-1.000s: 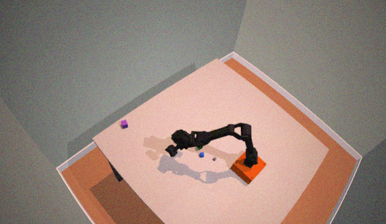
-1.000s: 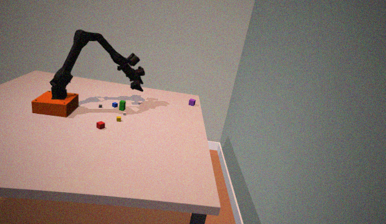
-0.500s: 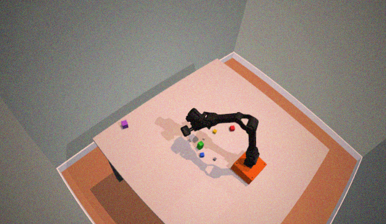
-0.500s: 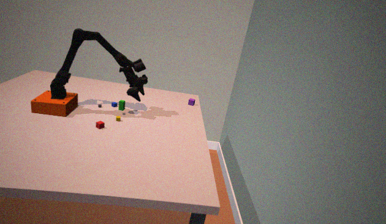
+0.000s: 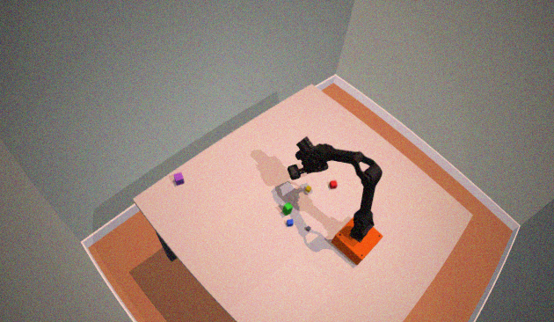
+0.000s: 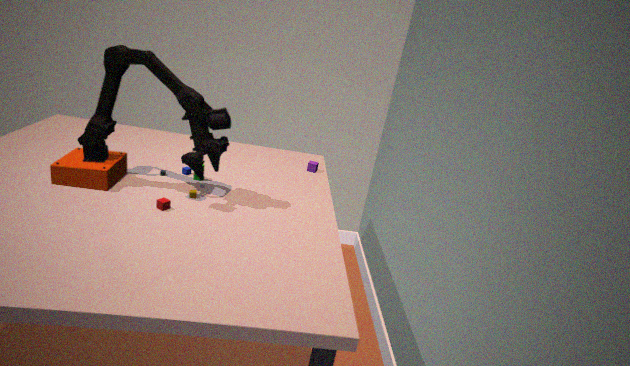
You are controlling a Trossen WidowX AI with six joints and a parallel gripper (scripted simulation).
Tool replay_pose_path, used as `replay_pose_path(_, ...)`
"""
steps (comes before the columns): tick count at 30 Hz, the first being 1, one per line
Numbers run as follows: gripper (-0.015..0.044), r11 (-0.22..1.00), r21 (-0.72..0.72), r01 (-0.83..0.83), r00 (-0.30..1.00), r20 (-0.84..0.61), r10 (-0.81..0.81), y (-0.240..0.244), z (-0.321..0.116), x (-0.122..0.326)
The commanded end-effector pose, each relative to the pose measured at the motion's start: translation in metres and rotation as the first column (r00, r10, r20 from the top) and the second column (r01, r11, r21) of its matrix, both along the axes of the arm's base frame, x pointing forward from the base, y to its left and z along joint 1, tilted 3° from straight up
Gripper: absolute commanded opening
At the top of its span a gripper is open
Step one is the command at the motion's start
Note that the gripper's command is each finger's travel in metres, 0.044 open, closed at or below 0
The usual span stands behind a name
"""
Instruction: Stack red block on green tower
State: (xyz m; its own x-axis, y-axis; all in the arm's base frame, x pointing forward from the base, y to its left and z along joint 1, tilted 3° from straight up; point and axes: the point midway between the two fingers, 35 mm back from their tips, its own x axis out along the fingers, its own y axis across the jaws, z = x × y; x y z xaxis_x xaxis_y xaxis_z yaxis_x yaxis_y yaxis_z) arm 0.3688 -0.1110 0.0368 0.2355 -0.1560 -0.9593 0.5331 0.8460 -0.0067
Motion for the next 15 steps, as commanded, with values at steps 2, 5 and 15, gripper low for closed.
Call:
replay_pose_path(2, 0.0440, 0.996, 0.029, 0.079, 0.993, -0.087, -0.076, -0.036, 0.000, -0.039)
replay_pose_path(5, 0.0440, 0.991, 0.046, 0.127, 0.984, -0.131, -0.121, -0.054, 0.002, -0.061)
replay_pose_path(15, 0.0440, 0.954, 0.110, 0.280, 0.934, -0.259, -0.245, -0.094, 0.010, -0.132)
